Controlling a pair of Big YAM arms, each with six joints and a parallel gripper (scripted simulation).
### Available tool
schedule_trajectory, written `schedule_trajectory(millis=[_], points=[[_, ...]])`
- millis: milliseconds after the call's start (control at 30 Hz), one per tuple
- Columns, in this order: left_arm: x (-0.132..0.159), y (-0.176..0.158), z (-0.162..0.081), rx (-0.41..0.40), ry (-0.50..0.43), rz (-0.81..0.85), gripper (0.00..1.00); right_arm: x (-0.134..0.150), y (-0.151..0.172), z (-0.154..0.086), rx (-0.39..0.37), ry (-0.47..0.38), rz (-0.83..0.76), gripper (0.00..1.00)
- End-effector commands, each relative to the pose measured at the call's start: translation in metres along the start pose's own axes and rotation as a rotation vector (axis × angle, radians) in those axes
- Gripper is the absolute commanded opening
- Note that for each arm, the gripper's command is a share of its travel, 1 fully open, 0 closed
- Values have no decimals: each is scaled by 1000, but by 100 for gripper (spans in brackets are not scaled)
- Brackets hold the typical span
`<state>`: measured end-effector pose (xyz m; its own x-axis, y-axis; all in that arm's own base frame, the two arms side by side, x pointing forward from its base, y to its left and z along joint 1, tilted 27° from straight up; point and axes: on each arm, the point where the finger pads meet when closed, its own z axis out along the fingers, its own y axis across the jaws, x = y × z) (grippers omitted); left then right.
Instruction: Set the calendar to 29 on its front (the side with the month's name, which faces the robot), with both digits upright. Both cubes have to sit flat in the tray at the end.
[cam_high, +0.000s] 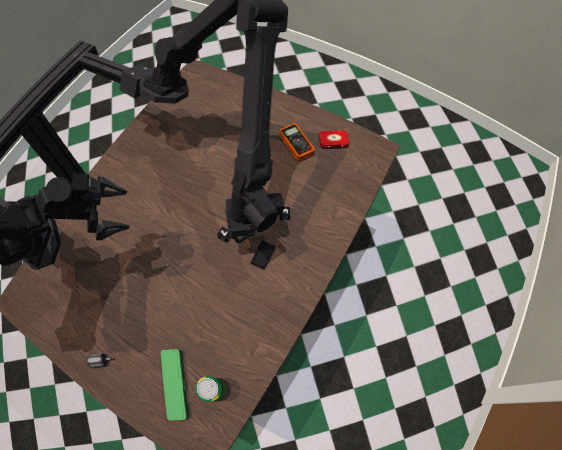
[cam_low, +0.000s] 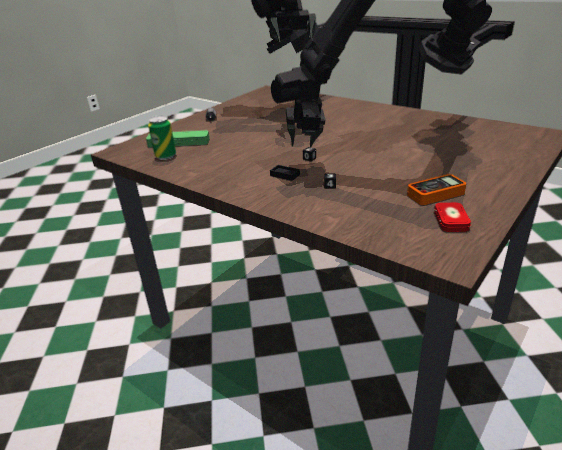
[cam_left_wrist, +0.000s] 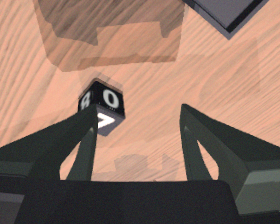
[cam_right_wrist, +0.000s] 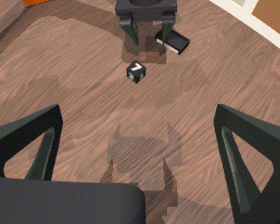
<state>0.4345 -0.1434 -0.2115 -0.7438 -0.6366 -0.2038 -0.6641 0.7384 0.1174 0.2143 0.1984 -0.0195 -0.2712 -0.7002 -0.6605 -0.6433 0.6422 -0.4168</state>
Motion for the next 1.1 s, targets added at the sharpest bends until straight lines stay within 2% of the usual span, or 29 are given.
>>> schedule_trajectory(millis=[0, 100, 167, 267, 300, 533, 667, 733, 800, 967, 1067], points=[[19, -34, 17, 97, -61, 169, 53, -6, 1, 4, 2, -5, 10, 100], [27, -47, 28, 170, -149, 271, 53, -6, 1, 4, 2, -5, 10, 100], [27, -47, 28, 170, -149, 271, 53, -6, 1, 4, 2, -5, 10, 100], [23, -60, 38, 246, -280, 375, 53, -6, 1, 4, 2, -5, 10, 100], [31, -67, 37, 272, -325, 420, 53, -6, 1, 4, 2, -5, 10, 100], [36, -76, 36, 359, -606, 569, 53, -6, 1, 4, 2, -5, 10, 100], [39, -70, 28, 377, -773, 631, 53, -6, 1, 4, 2, -5, 10, 100], [39, -70, 28, 377, -773, 631, 53, -6, 1, 4, 2, -5, 10, 100], [33, -61, 25, 368, -844, 633, 53, -6, 1, 4, 2, -5, 10, 100], [46, -39, 14, 353, -998, 669, 53, -6, 1, 4, 2, -5, 10, 100], [49, -24, 10, 333, -1058, 671, 53, -6, 1, 4, 2, -5, 10, 100]])
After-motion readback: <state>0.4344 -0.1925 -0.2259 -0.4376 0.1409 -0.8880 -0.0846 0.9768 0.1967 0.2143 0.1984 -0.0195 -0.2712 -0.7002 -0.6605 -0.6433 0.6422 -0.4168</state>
